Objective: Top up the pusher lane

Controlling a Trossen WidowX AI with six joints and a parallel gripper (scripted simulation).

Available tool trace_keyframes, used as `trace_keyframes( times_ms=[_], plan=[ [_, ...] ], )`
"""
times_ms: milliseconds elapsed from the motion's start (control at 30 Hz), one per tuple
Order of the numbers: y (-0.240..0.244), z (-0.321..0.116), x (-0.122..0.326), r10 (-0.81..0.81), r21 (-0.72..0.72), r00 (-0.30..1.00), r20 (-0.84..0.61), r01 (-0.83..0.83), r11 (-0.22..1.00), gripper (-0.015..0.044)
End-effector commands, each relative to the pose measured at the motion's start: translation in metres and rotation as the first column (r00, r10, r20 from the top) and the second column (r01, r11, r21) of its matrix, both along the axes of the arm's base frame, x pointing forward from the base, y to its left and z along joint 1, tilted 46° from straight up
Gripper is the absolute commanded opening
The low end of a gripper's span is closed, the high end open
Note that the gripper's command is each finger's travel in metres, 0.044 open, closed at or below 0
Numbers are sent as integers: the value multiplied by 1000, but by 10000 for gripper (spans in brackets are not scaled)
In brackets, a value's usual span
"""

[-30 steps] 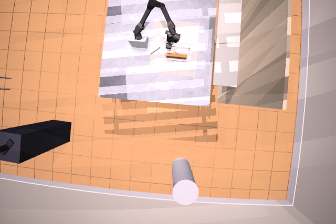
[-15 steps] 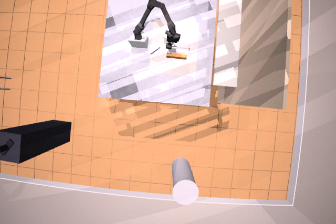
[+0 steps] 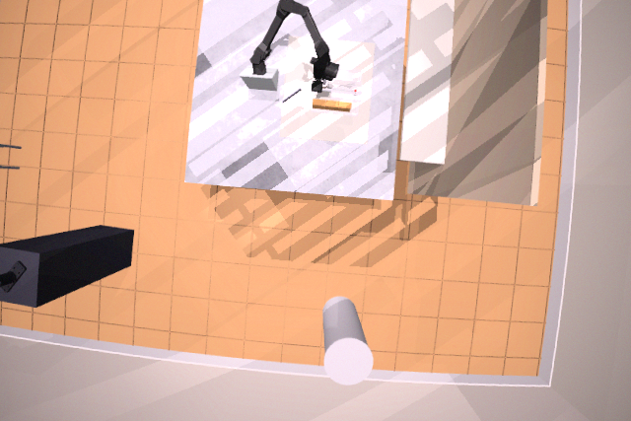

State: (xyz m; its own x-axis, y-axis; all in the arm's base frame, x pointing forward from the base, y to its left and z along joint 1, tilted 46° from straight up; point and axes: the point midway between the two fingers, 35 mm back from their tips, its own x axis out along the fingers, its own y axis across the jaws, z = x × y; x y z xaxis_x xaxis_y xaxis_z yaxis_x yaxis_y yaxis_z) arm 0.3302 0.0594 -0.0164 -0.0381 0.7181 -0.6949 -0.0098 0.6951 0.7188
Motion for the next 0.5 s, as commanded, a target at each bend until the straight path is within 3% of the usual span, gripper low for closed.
trace_keyframes(
  times_ms=[0,467],
  plan=[
    [0,3,8,-4,5,1000,27,4,1000,0],
    [0,3,10,-4,5,1000,27,4,1000,0]
  ],
)
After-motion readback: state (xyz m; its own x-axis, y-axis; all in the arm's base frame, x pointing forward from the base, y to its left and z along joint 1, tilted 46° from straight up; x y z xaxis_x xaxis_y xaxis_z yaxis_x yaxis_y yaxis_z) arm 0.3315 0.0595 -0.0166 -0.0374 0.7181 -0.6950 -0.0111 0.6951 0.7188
